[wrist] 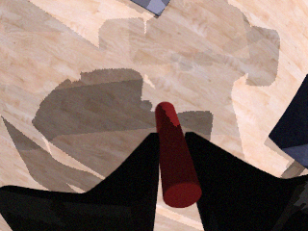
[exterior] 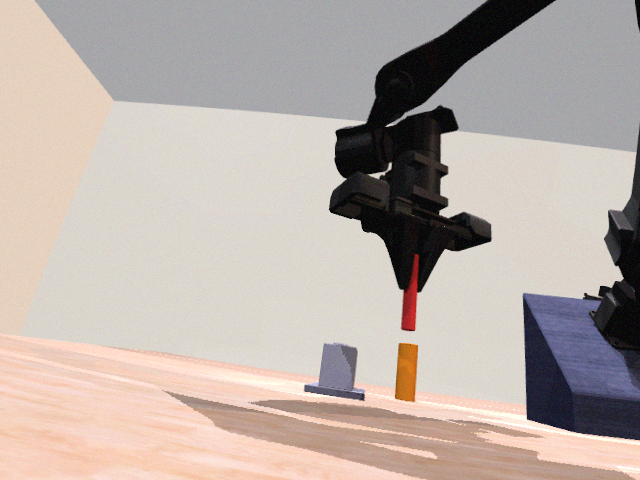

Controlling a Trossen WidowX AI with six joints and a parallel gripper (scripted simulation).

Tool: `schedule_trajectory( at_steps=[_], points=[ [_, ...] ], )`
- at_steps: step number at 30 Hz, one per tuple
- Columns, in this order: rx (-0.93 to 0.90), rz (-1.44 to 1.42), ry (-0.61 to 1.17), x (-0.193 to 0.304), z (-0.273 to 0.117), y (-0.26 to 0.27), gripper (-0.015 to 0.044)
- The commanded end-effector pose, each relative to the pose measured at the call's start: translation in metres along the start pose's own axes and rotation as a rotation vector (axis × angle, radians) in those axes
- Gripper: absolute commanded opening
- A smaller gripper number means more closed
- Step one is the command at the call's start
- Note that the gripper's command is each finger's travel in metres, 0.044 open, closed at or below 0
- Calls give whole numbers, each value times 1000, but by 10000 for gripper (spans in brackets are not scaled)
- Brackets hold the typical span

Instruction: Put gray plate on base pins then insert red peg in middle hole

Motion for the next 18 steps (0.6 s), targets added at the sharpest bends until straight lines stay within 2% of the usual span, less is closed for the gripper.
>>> schedule_trajectory(
  at_steps=[1, 18],
  points=[
    [-2, -10, -11, -11, -3, 3, 0],
    [-2, -18, -23, -64, -4, 4, 0]
  ],
)
Point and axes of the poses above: the point midway between the two fingers, 35 mm back from their tips, its own z axis out along the fingers, its own y axis across the jaws, x = y × z, the point moved 6 cm from there along -z, back along the fingers, and after that the axes turned 2 degrees about -z, right-handed, at the moved point
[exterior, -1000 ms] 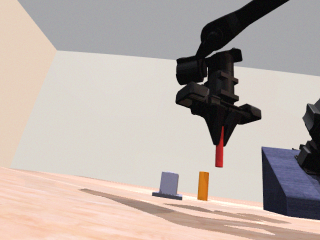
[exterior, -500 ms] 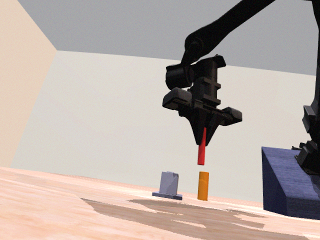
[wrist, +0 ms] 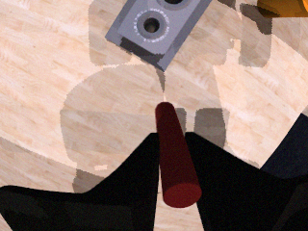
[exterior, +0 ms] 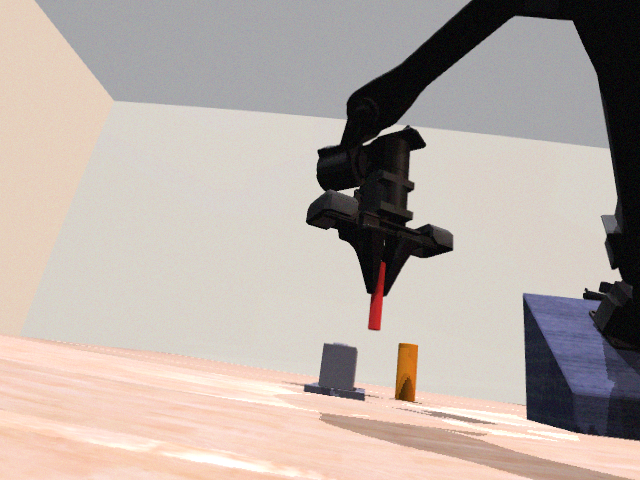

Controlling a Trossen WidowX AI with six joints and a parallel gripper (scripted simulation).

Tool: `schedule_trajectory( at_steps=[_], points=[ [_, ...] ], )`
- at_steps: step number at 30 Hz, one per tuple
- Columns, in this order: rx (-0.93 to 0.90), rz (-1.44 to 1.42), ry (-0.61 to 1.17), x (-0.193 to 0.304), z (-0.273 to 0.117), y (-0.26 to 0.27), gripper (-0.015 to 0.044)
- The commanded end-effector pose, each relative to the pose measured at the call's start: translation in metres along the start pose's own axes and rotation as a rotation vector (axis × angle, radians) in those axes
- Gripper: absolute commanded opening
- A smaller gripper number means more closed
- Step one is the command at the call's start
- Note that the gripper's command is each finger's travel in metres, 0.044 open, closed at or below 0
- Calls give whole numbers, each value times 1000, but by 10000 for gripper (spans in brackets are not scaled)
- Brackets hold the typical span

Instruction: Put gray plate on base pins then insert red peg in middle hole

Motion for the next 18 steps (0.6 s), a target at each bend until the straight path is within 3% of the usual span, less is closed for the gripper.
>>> schedule_trajectory(
  at_steps=[1, 18],
  points=[
    [-2, -10, -10, -12, -2, 1, 0],
    [-5, -19, -3, -65, 2, -6, 0]
  ],
)
Point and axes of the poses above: the point midway between the two fingers, 35 mm back from their tips, its own z axis out along the fingers, its own y axis across the jaws, x = y × z, the point moved 6 cm from there along -z, back along the fingers, and after that the axes turned 2 degrees about -z, right-handed, at the moved point
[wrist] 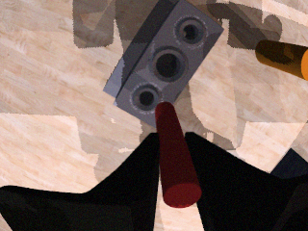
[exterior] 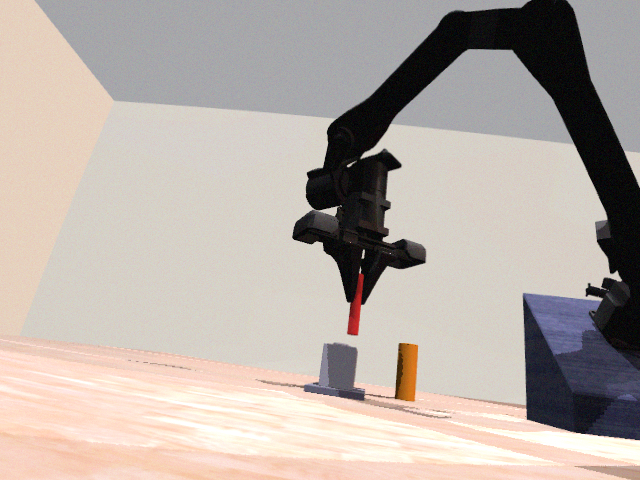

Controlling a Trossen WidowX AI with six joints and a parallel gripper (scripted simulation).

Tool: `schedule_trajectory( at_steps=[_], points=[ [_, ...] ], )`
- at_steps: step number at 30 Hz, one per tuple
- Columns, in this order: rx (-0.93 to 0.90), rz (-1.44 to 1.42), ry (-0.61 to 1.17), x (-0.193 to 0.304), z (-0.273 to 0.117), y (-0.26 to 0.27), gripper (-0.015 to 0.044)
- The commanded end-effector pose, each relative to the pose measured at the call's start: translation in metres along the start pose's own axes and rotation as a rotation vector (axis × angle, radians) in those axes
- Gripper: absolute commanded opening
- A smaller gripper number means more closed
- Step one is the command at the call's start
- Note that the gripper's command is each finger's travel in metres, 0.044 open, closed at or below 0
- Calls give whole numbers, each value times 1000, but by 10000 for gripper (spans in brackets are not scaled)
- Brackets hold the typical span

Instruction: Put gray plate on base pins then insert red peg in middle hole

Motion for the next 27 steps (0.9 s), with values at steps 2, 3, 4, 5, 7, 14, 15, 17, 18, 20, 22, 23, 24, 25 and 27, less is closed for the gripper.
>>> schedule_trajectory(
  at_steps=[2, 3, 4, 5, 7, 14, 15, 17, 18, 20, 22, 23, 24, 25, 27],
  points=[
    [-5, -5, -7, -16, -1, -1, 0],
    [-5, -4, -6, -19, -1, -2, 0],
    [-6, -3, -5, -22, 0, -3, 0],
    [-7, -2, -3, -25, 0, -4, 0],
    [-8, -1, -2, -29, 1, -5, 0],
    [-8, -1, -2, -30, 1, -5, 0],
    [-8, -1, -2, -30, 1, -5, 0],
    [-8, -1, -2, -30, 1, -5, 0],
    [-8, -1, -2, -30, 1, -5, 0],
    [-8, -1, -2, -30, 1, -5, 0],
    [-8, -1, -2, -30, 1, -5, 0],
    [-8, -1, -2, -30, 1, -5, 0],
    [-8, -1, -2, -30, 1, -5, 0],
    [-8, -1, -2, -30, 1, -5, 0],
    [-8, -1, -2, -30, 1, -5, 0]
  ],
)
Point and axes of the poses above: the point midway between the two fingers, 35 mm back from their tips, its own z axis out along the fingers, its own y axis across the jaws, x = y × z, the point moved 6 cm from there along -z, back along the fingers, and after that the axes turned 2 degrees about -z, right-handed, at the moved point
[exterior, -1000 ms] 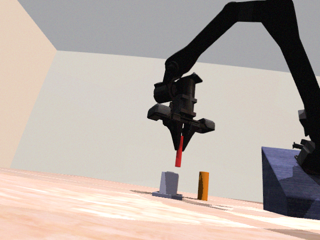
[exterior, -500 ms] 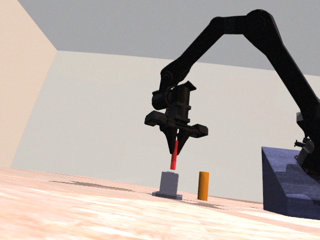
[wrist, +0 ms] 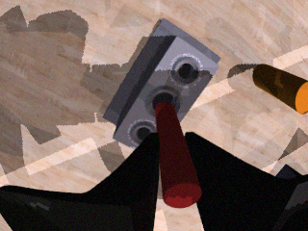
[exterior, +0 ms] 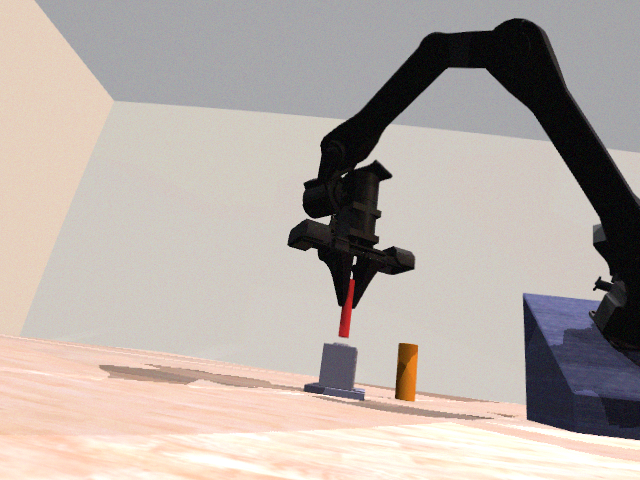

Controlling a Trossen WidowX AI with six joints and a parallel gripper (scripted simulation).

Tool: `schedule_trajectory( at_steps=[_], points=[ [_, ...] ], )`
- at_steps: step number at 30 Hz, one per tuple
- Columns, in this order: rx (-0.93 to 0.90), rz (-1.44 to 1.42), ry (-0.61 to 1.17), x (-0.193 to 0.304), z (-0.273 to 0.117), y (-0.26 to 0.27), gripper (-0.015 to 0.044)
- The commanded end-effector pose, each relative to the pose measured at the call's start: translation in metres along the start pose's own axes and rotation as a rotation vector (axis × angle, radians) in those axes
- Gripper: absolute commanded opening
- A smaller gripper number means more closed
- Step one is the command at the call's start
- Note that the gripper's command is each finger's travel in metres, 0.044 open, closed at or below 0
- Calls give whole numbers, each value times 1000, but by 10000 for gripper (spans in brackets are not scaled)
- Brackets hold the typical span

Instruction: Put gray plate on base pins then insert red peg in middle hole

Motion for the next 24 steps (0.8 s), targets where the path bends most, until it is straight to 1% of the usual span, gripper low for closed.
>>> schedule_trajectory(
  at_steps=[1, 18, 24],
  points=[
    [2, -5, -4, -1, -1, 1, 0],
    [0, 0, 0, 0, 0, 0, 0],
    [1, -2, -2, -1, 6, 0, 0]
  ],
)
Point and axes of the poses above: the point midway between the two fingers, 35 mm back from their tips, its own z axis out along the fingers, its own y axis across the jaws, x = y × z, the point moved 6 cm from there along -z, back along the fingers, and after that the axes turned 2 degrees about -z, right-handed, at the moved point
